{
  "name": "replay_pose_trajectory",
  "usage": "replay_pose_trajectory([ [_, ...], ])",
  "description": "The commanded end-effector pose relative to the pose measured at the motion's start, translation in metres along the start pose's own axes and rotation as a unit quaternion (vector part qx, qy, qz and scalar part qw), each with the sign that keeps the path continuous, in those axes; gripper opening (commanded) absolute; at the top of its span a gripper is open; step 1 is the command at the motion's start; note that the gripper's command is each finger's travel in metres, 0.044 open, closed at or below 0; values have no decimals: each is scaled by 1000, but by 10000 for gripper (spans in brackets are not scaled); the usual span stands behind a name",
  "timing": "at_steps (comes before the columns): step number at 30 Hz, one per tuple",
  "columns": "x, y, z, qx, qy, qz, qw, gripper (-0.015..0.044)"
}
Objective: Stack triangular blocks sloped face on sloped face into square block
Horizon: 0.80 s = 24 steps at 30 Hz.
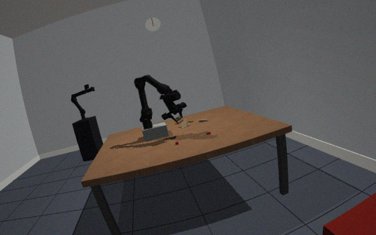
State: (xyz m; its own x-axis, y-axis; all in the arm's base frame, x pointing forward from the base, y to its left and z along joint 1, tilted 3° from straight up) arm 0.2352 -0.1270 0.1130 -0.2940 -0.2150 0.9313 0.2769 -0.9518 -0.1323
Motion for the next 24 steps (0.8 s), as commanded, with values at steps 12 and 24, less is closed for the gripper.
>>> replay_pose_trajectory([
  [12, -3, 4, 2, 255, -7, 29, 966, 0],
  [24, -3, 7, 3, 442, -2, 48, 896, 0],
])
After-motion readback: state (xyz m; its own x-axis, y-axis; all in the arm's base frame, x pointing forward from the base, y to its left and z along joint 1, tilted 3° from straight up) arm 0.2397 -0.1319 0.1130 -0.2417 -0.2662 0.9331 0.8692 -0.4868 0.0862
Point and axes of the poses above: the point midway between the two fingers, 35 mm back from their tips, its own x axis back along the fingers, its own z axis across the jaws, y = z × x, the point moved 6 cm from there along x, back along the fingers
